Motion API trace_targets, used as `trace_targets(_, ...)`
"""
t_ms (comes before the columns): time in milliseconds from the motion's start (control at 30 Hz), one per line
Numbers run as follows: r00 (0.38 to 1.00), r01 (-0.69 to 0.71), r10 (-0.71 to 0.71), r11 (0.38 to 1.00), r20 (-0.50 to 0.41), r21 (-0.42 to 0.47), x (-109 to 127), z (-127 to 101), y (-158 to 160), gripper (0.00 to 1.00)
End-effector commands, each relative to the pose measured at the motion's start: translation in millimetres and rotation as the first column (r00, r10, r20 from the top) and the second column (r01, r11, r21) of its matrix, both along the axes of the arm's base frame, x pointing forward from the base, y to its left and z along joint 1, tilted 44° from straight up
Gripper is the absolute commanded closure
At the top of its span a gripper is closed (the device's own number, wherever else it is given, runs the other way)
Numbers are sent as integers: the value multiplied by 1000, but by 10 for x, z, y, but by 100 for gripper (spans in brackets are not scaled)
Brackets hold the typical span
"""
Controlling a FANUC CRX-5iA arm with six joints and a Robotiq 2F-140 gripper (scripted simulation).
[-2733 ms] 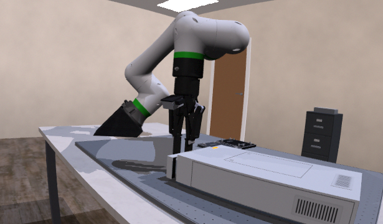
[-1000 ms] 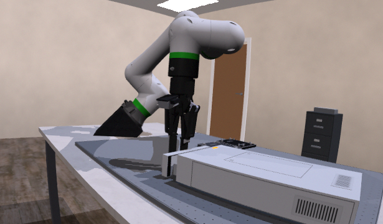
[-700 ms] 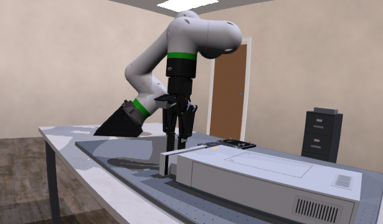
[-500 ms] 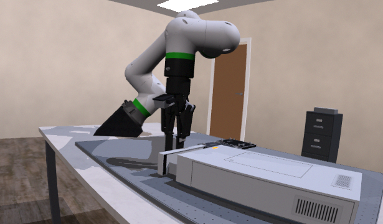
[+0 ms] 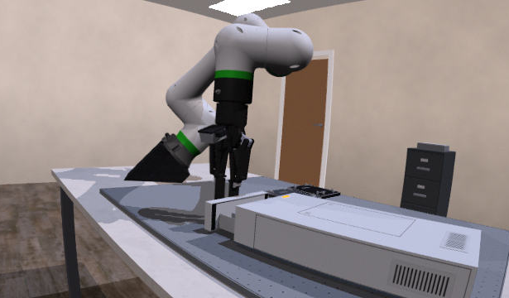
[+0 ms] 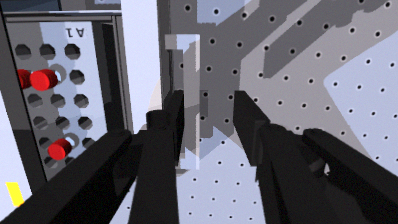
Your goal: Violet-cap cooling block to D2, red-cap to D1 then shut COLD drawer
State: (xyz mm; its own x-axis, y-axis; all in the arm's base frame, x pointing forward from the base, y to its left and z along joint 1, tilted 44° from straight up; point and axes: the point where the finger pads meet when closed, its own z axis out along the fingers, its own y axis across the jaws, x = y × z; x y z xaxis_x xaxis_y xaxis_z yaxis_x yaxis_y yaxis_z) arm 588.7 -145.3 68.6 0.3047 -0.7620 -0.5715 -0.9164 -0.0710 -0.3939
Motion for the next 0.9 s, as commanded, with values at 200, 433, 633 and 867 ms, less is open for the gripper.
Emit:
trace_targets(200,1000,1,-1,1000,1,-1,-101,-38,-18,66)
trace_targets(433,1000,1,-1,1000,1,-1,-162,-64,-23,66)
trace_targets(633,1000,1,-1,1000,1,-1,-231,-94,-28,66)
trace_targets(867,1000,1,-1,1000,1,-1,-316,-130,-34,66)
